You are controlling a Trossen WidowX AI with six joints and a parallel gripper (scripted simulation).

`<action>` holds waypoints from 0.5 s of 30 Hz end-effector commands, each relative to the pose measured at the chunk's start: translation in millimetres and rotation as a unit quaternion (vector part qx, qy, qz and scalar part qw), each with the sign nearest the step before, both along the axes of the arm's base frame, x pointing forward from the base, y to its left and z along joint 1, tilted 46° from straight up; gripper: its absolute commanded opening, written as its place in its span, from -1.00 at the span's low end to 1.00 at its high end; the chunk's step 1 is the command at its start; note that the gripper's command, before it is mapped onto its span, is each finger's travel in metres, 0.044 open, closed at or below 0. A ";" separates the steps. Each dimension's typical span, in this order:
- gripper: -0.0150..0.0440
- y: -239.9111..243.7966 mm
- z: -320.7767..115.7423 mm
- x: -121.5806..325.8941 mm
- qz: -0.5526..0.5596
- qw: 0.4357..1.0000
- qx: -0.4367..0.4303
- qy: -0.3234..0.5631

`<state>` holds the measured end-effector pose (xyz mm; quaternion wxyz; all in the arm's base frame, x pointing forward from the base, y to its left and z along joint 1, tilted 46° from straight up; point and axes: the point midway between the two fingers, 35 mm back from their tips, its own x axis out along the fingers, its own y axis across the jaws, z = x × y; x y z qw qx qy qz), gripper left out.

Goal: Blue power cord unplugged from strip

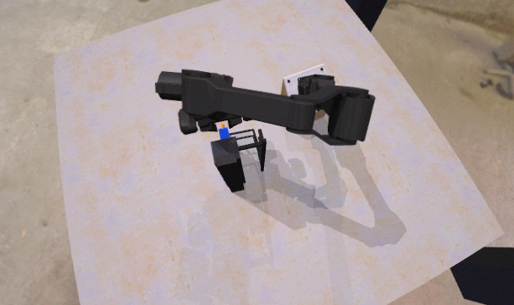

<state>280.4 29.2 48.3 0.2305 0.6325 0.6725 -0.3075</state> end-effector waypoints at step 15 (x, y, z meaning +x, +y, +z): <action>0.05 12.7 4.8 0.7 -0.003 1.000 0.001 -0.003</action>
